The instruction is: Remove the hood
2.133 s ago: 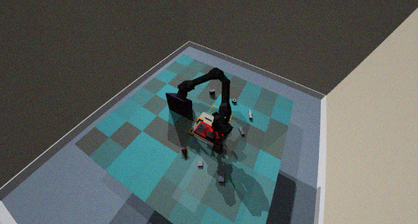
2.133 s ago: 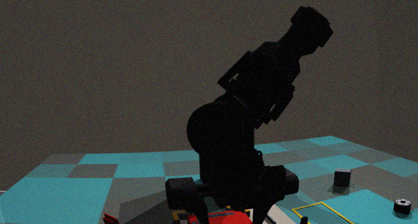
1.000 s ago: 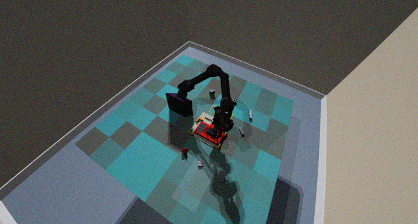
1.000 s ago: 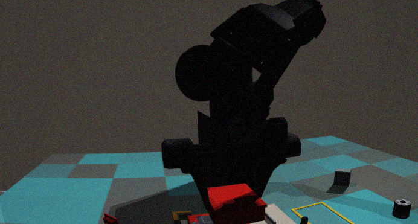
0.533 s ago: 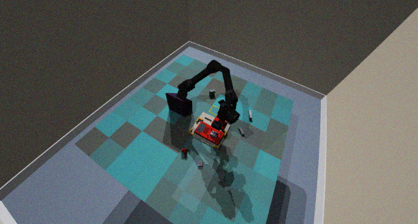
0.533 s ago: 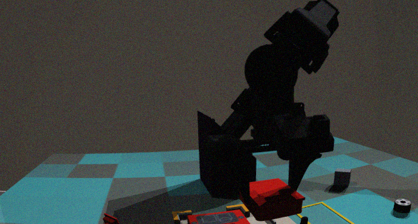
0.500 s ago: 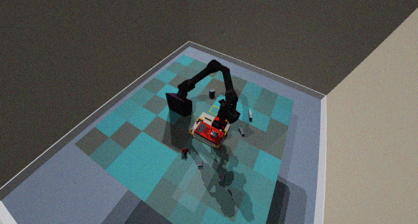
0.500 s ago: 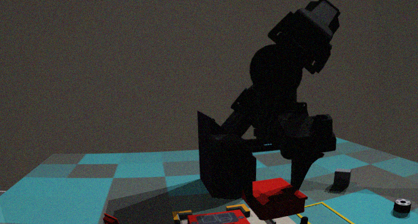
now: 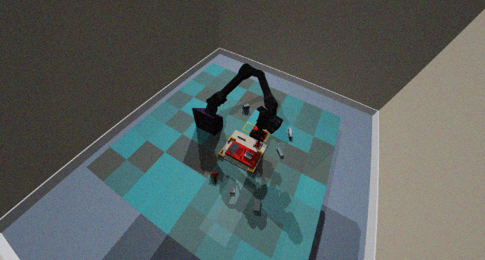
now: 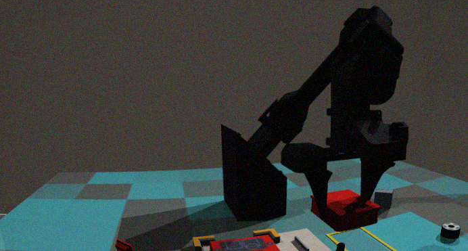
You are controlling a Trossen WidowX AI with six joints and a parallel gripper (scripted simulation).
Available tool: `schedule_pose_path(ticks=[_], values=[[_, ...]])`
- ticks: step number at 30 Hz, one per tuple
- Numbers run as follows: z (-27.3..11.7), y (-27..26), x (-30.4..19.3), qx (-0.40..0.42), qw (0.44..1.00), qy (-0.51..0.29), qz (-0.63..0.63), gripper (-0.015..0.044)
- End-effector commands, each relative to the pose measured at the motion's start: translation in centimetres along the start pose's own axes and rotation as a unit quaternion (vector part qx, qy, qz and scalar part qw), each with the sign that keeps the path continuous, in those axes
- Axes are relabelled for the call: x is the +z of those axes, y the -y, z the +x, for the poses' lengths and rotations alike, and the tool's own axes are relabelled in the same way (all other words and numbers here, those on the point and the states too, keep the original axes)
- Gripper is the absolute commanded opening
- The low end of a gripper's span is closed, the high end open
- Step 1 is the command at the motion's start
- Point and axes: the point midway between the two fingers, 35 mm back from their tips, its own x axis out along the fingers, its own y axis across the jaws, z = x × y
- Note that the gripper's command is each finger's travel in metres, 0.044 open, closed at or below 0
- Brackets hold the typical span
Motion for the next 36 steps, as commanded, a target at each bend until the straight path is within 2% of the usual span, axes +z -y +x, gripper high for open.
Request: schedule_pose_path(ticks=[1, 18, 36], values=[[0.0, -1.7, -0.6, 0.003, 1.000, 0.001, 0.003, 0.0000], [-0.2, -8.4, -3.6, 0.011, 1.000, -0.001, 0.000, 0.0000], [0.9, -8.6, -3.7, 0.011, 1.000, -0.001, 0.000, 0.0000]])
